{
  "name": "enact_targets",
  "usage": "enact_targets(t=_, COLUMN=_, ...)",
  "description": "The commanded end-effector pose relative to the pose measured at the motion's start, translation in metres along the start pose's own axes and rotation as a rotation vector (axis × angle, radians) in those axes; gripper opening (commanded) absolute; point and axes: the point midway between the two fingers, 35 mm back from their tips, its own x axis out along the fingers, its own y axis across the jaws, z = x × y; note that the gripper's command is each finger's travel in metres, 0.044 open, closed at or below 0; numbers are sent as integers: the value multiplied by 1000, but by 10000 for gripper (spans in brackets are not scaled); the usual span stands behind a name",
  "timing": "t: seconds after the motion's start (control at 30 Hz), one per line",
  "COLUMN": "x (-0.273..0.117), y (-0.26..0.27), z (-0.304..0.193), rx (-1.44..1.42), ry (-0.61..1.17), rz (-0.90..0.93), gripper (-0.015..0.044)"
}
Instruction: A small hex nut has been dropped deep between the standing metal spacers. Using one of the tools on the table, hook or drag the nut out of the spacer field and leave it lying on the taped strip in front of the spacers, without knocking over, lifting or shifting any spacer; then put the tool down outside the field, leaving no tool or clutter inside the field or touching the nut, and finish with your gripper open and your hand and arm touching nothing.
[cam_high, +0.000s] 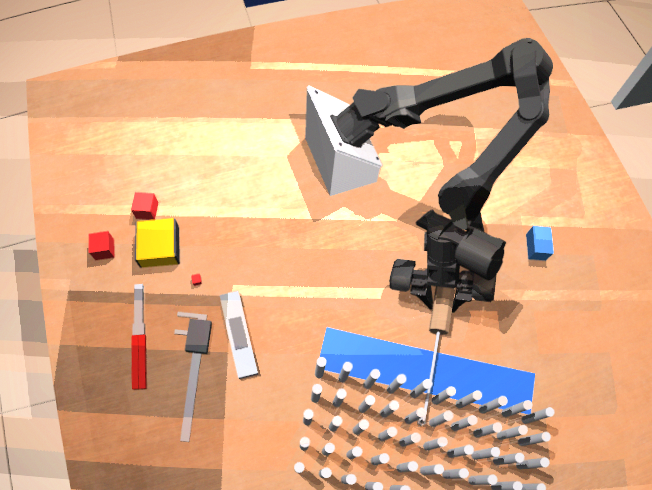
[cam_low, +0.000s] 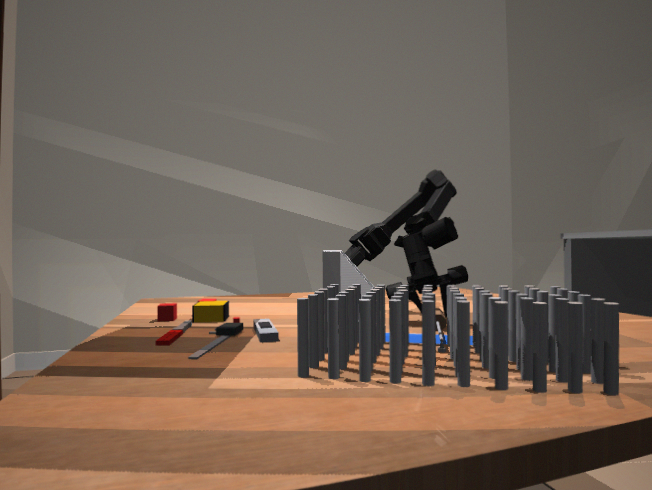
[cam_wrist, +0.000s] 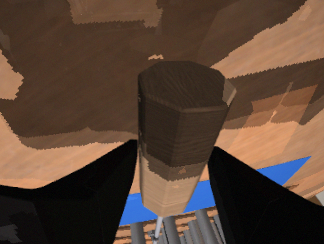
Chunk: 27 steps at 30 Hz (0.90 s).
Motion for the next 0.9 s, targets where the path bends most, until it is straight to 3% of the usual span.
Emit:
enact_targets(t=0.0, x=-2, y=1, z=4, rx=5, ry=3, rz=1, gripper=0)
enact_targets(t=0.87, x=-8, y=1, z=19, rx=6, ry=3, rz=1, gripper=0)
